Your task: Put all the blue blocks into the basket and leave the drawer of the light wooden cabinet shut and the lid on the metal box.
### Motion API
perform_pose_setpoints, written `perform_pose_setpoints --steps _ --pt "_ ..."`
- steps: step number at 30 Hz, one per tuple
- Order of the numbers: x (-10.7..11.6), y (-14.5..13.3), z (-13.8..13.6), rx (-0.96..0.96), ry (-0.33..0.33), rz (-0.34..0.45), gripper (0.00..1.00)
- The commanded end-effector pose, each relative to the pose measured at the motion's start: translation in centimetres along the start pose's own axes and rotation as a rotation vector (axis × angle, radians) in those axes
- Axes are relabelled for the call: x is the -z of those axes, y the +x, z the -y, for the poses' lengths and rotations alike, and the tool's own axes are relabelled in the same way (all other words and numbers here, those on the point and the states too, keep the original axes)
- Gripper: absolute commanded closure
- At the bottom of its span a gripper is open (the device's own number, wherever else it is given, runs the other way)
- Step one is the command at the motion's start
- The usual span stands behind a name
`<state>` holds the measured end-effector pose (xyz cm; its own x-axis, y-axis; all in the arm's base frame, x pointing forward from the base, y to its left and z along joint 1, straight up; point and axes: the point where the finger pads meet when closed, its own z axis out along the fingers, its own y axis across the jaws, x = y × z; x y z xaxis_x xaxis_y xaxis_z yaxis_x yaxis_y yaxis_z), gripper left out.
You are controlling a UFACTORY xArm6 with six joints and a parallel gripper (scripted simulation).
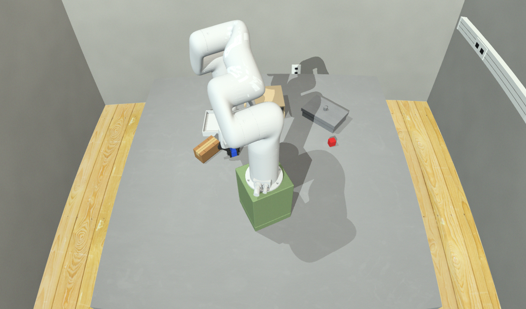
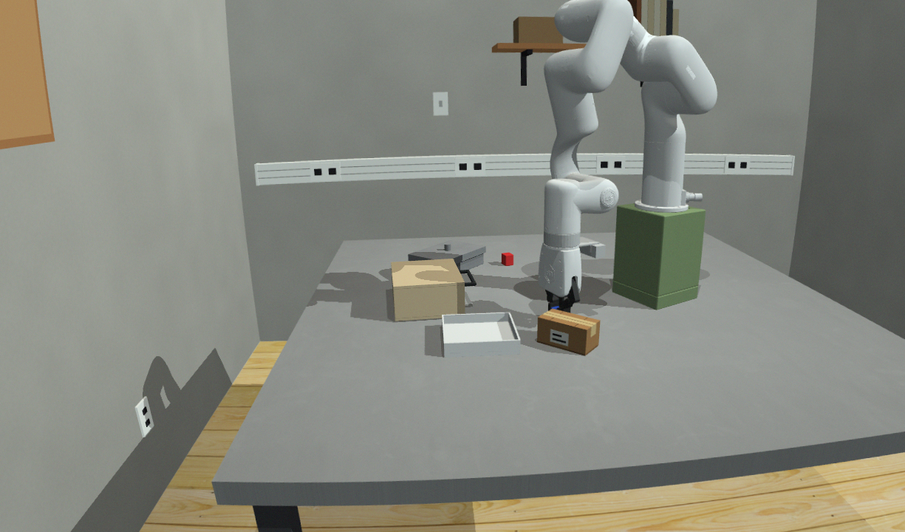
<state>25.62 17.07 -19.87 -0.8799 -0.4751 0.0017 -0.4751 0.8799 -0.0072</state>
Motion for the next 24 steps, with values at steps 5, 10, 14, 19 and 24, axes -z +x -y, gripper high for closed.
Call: perform_pose_setpoints --steps 5,10,14,19,24 --pt "0.4 -0.1 0.0 0.0 0.0 0.002 1.0" --pt "0.8 -0.1 0.0 0.0 0.0 0.002 1.0" --pt "1.3 -0.1 0.0 0.0 0.0 0.002 1.0" --pt "2.5 -0.1 0.0 0.0 0.0 0.002 1.0" --pt "3.9 -0.1 0.0 0.0 0.0 0.002 1.0"
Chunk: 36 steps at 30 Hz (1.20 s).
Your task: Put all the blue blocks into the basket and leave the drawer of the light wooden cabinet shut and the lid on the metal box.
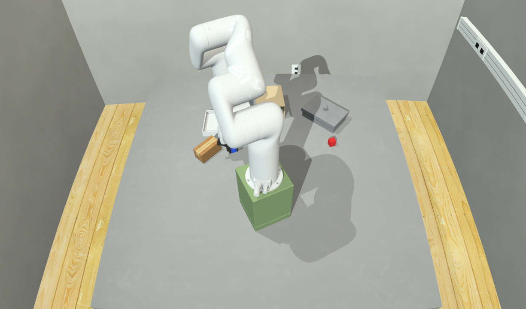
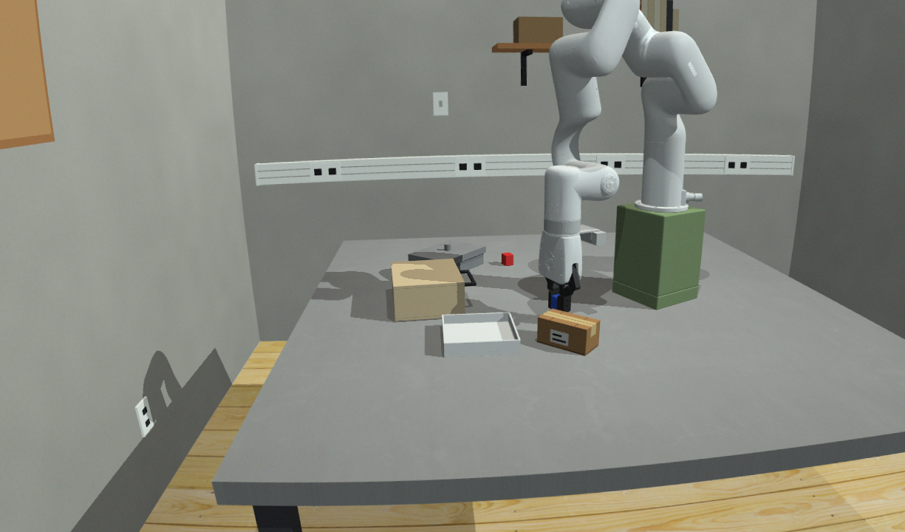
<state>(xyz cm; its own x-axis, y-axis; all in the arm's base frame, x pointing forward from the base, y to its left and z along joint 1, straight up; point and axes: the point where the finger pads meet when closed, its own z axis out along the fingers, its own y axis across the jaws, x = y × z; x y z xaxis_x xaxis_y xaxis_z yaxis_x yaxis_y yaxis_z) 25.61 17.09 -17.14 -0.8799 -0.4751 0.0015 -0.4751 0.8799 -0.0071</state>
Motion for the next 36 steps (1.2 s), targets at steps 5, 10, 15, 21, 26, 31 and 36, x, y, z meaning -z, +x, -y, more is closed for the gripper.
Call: perform_pose_setpoints --steps 5,10,15,21,26,31,36 --pt "2.1 -0.1 0.0 0.0 0.0 0.002 1.0" --pt "3.8 -0.1 0.0 0.0 0.0 0.002 1.0" --pt "5.3 -0.1 0.0 0.0 0.0 0.002 1.0" --pt "6.3 -0.1 0.0 0.0 0.0 0.002 1.0" --pt "7.3 -0.1 0.0 0.0 0.0 0.002 1.0" --pt "8.1 -0.1 0.0 0.0 0.0 0.002 1.0" --pt "8.7 -0.1 0.0 0.0 0.0 0.002 1.0"
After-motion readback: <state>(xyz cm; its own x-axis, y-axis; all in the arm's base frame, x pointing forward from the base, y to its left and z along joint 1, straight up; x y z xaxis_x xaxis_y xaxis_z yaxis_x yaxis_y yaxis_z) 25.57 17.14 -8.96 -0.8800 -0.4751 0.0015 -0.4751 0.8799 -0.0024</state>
